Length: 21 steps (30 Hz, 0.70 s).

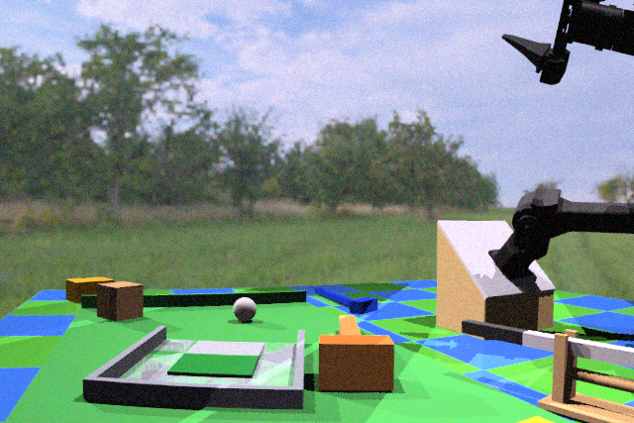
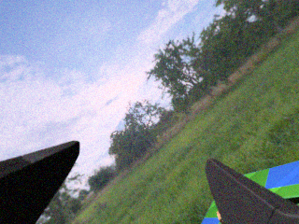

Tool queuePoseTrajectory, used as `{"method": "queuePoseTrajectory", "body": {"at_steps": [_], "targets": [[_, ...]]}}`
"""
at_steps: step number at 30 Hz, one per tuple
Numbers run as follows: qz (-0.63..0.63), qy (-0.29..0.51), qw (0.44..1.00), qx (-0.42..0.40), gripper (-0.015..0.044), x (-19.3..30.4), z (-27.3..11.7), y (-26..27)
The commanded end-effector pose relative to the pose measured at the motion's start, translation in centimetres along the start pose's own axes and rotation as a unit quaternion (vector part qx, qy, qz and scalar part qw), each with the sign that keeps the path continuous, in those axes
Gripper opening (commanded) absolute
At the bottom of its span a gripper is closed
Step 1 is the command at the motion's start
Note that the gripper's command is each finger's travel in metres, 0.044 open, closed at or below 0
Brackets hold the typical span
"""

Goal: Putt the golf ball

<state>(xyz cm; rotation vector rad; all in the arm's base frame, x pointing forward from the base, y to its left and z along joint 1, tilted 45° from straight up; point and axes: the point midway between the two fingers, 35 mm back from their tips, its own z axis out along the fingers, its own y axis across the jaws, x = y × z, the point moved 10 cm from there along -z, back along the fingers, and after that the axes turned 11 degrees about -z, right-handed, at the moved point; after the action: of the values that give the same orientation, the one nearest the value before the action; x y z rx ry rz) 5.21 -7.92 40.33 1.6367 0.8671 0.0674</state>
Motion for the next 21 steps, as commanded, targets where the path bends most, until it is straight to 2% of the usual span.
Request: {"method": "queuePoseTrajectory", "body": {"at_steps": [1, 5, 9, 15, 21], "targets": [[-0.258, 0.182, 0.949, 0.005, 0.0440, 3.4, 4.4, -0.4], [-0.387, 0.276, 0.879, -0.032, 0.0440, 5.6, 6.3, -0.6], [-0.496, 0.360, 0.785, -0.093, 0.0440, 8.1, 7.7, -0.7], [-0.612, 0.454, 0.611, -0.213, 0.0440, 12.1, 9.2, -1.3], [-0.665, 0.506, 0.419, -0.355, 0.0440, 16.1, 10.0, -2.4]]}}
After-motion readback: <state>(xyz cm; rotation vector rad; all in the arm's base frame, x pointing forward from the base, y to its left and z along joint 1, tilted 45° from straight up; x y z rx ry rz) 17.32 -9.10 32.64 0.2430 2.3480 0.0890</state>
